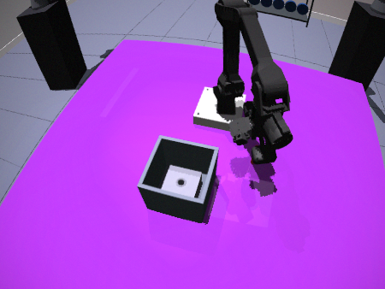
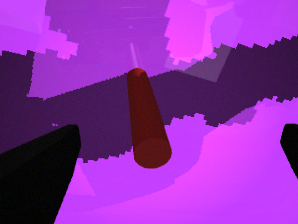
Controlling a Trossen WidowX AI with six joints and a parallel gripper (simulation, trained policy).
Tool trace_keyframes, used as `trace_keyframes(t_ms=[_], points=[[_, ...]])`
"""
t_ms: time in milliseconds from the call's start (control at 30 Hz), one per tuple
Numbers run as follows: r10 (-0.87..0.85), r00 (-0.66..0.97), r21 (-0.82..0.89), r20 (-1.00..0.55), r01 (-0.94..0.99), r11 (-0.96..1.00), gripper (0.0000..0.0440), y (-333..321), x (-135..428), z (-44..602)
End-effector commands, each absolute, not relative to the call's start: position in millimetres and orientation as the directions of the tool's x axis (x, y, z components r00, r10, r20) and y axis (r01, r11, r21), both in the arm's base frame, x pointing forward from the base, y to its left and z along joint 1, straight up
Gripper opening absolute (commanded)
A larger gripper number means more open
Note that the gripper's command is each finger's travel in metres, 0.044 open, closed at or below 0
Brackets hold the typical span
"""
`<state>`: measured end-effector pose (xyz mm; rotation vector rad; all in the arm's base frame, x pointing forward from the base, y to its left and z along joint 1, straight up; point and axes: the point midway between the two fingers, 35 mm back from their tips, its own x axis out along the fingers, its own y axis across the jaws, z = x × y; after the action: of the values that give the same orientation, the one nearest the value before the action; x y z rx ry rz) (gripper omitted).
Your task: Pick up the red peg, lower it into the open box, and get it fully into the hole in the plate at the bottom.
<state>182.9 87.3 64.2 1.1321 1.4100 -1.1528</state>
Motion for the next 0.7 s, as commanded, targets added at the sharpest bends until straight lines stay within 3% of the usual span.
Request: trace_keyframes(t_ms=[0,133,600,667], points=[[0.066,-0.113,-0.104,-0.991,0.987,0.124,0.0421,83,182,51],[0.063,-0.106,-0.097,-0.992,0.987,0.127,0.0373,83,183,41],[0.081,-0.096,-0.079,-0.992,0.979,0.189,0.0025,91,194,23],[0.086,-0.093,-0.074,-0.992,0.977,0.201,0.0000,92,195,23]])
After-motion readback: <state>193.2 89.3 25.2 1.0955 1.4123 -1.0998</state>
